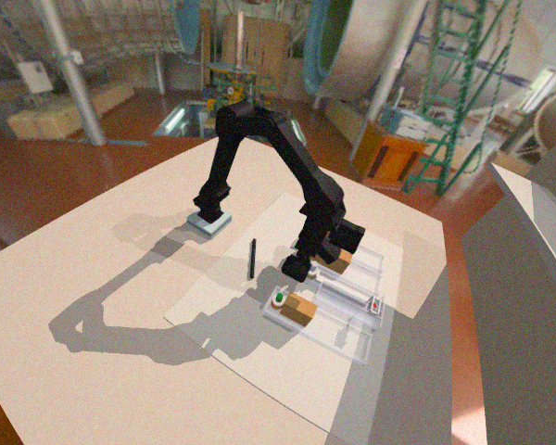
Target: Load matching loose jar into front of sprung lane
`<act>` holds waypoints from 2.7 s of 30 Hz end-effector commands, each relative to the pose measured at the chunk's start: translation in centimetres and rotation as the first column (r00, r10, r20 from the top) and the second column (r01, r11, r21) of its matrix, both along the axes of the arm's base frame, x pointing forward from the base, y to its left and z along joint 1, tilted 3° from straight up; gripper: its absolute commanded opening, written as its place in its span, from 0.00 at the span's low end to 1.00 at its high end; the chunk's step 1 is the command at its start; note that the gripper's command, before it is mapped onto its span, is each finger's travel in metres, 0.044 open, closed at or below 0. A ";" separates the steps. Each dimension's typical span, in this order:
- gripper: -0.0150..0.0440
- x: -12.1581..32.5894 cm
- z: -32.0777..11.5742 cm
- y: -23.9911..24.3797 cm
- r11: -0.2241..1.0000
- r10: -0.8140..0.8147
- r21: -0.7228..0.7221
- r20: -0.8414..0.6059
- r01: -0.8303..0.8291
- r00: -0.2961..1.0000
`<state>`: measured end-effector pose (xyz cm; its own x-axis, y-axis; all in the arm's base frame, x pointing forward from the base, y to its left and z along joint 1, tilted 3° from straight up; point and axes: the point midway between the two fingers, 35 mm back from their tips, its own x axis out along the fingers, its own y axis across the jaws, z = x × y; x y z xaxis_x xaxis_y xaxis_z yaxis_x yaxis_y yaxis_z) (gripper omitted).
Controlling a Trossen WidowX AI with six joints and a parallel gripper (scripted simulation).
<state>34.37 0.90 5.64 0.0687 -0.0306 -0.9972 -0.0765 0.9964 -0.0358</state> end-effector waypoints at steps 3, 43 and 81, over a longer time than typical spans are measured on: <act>0.25 0.1 0.0 0.0 1.000 0.002 0.004 0.011 -0.002 1.000; 0.25 -0.7 -0.1 -0.1 1.000 0.002 0.004 0.010 -0.002 1.000; 0.73 -1.0 1.9 -0.1 1.000 0.002 0.004 0.010 -0.002 1.000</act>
